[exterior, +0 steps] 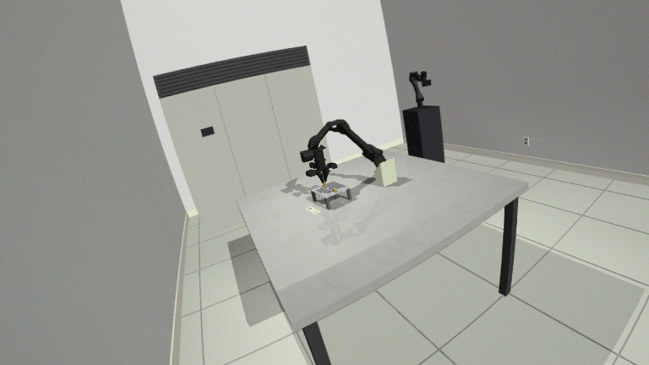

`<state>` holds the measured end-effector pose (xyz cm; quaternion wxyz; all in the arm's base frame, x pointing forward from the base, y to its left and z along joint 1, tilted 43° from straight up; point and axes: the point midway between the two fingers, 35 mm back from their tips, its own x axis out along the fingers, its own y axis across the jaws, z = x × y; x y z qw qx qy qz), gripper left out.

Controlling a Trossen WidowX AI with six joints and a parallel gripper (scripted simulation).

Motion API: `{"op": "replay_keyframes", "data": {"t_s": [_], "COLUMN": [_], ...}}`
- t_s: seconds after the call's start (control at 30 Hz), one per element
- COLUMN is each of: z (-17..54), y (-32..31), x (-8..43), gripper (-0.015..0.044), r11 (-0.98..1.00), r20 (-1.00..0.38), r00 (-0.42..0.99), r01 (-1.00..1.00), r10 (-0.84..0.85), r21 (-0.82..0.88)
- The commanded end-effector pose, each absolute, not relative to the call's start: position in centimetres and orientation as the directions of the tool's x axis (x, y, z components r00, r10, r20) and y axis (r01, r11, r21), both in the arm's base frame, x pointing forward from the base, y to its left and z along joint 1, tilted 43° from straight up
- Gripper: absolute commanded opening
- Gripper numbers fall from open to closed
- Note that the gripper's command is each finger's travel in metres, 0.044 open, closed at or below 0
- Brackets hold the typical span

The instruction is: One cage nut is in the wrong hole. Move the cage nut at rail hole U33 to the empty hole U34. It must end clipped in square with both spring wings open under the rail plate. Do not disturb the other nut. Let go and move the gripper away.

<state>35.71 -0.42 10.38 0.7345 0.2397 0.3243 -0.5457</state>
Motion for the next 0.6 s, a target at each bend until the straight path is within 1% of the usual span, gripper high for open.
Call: {"op": "replay_keyframes", "data": {"t_s": [0.0,0.57], "z": [10.36,10.34], "y": [-0.43,-0.42], "x": [35.80,35.94], "gripper": [0.0031,0.0031], "r11": [0.282,0.272], "r20": [-0.737,-0.737], "r00": [0.186,0.172], "r01": [0.959,0.962], "r10": [-0.650,-0.653], "r21": [-0.007,-0.017]}}
